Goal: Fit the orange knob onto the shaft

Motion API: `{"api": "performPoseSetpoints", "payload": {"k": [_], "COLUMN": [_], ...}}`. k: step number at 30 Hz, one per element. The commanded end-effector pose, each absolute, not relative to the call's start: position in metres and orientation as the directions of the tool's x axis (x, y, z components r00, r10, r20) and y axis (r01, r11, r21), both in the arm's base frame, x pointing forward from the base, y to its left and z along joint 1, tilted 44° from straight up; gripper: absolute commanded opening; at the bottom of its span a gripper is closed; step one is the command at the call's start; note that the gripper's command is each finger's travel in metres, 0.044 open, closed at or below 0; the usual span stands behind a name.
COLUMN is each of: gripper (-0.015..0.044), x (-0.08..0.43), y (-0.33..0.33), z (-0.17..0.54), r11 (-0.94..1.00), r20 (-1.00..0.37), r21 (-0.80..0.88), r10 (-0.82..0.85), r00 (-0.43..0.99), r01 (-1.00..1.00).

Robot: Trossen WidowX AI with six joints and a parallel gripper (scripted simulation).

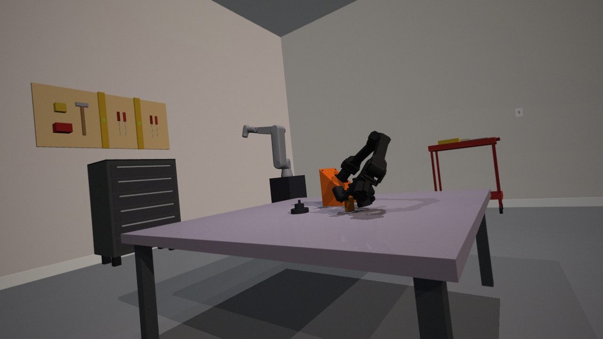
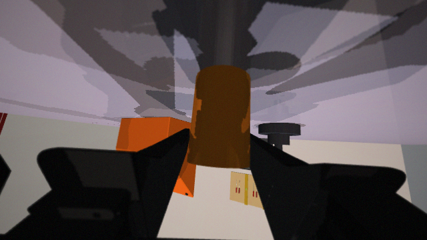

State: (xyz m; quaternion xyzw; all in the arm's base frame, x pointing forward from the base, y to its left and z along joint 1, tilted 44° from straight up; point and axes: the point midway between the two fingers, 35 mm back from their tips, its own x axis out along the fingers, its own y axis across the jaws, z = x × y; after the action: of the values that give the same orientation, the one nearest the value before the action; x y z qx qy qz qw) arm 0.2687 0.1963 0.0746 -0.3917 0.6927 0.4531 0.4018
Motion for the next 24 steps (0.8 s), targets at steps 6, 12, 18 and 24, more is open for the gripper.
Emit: {"api": "performPoseSetpoints", "payload": {"k": [6,12,18,24], "gripper": [0.026,0.026,0.026,0.0339], "x": [0.2685,0.2685,0.2685,0.2685], "y": [0.1961,0.1961,0.1961,0.1961], "z": [0.0744,0.0744,0.0744,0.0744], "r11": [0.283,0.283,0.283,0.283], "r20": [-0.911,-0.911,-0.911,-0.911], "r21": [0.314,0.314,0.314,0.314], "r10": [-0.179,-0.179,-0.179,-0.179], "r00": [-0.371,-0.371,-0.371,-0.371], "r01": [-0.906,-0.906,-0.906,-0.906]}}
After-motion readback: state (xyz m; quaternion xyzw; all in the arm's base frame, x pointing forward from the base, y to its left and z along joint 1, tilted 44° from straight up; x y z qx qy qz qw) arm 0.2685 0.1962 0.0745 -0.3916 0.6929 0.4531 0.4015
